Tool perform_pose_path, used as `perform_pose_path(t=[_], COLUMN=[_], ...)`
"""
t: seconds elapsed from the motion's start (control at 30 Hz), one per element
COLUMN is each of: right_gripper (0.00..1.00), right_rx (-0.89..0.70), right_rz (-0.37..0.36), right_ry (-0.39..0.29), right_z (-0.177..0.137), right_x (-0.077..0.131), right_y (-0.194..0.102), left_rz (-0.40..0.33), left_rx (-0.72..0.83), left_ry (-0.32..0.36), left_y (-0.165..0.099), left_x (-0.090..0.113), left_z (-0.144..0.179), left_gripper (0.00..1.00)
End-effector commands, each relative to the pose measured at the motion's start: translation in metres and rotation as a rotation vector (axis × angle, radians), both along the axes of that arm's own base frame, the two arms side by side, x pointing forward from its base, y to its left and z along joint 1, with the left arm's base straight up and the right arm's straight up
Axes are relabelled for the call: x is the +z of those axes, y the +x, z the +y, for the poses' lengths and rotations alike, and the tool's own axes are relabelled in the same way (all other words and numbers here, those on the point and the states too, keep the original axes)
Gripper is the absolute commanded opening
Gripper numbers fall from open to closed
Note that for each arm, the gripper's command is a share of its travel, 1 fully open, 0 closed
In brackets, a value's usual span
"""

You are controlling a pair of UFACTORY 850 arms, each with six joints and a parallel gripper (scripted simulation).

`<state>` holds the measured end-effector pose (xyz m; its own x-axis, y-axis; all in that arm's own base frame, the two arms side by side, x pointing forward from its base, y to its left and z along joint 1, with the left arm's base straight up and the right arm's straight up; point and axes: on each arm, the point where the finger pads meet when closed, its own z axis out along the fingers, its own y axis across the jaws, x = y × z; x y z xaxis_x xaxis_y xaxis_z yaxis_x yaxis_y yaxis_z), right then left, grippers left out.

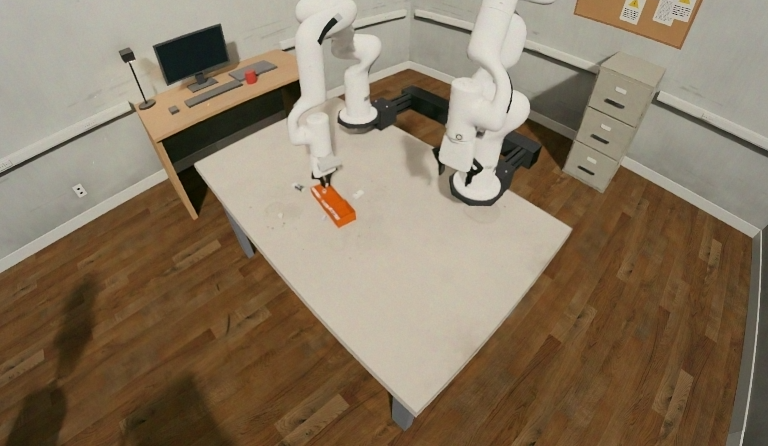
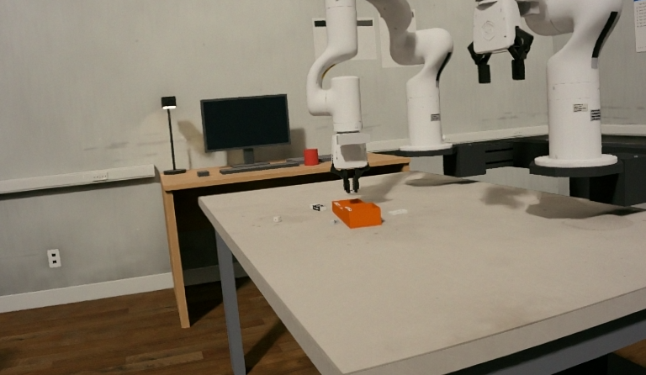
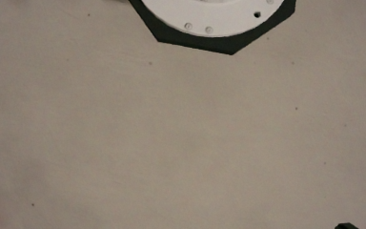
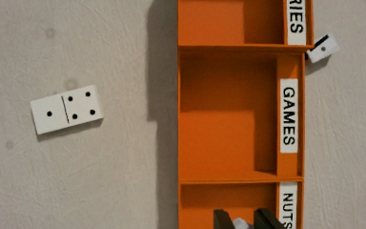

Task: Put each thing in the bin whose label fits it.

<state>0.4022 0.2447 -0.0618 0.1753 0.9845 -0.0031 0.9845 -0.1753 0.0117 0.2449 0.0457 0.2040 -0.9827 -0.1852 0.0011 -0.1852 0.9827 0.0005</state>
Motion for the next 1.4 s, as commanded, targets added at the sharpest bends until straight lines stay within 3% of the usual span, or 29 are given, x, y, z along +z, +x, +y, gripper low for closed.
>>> perform_pose_path(t=[0.0,0.73,1.2,1.23,1.37], right_gripper=[0.11,0.11,0.11,0.23,0.23], right_rx=[0.000,0.000,0.000,0.000,0.000], right_rz=[0.009,0.010,0.010,0.010,0.010], right_ry=[0.005,0.007,0.007,0.007,0.007], right_z=[0.000,0.001,0.000,0.000,0.000], right_x=[-0.006,-0.046,-0.046,-0.046,-0.046], right_y=[0.001,0.001,0.001,0.001,0.001], left_rz=[-0.001,-0.001,-0.001,-0.001,-0.001], left_rx=[0.000,0.000,0.000,0.000,0.000], left_ry=[0.000,0.000,0.000,0.000,0.000], left_y=[0.001,0.001,0.001,0.001,0.001], left_x=[0.000,0.000,0.000,0.000,0.000], left_z=[0.000,0.000,0.000,0.000,0.000], left_gripper=[1.00,1.00,1.00,1.00,1.00])
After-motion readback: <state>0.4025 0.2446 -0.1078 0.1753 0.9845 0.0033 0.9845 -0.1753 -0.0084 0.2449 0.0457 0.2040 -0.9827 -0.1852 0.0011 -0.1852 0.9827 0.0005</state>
